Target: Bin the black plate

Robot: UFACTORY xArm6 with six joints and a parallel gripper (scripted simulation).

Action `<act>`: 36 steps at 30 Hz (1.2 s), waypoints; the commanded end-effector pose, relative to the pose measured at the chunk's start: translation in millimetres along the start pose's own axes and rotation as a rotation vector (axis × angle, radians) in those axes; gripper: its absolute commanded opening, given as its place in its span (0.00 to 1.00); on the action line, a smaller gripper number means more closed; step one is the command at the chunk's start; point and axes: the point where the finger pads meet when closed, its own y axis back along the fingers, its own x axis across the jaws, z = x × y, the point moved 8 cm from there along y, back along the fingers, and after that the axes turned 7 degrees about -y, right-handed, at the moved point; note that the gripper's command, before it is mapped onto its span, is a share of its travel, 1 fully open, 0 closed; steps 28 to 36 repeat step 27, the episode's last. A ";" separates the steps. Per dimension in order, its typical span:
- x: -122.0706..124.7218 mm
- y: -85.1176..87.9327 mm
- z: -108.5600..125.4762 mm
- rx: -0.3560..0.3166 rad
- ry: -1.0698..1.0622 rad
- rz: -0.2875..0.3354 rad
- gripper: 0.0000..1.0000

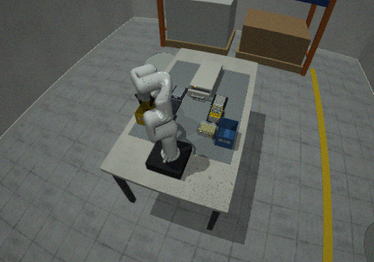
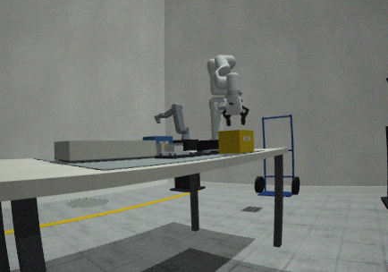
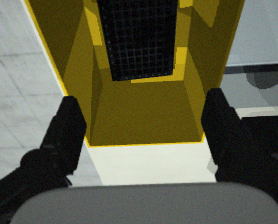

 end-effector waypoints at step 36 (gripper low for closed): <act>24.3 9.5 -14.9 0.003 0.000 -0.003 1.00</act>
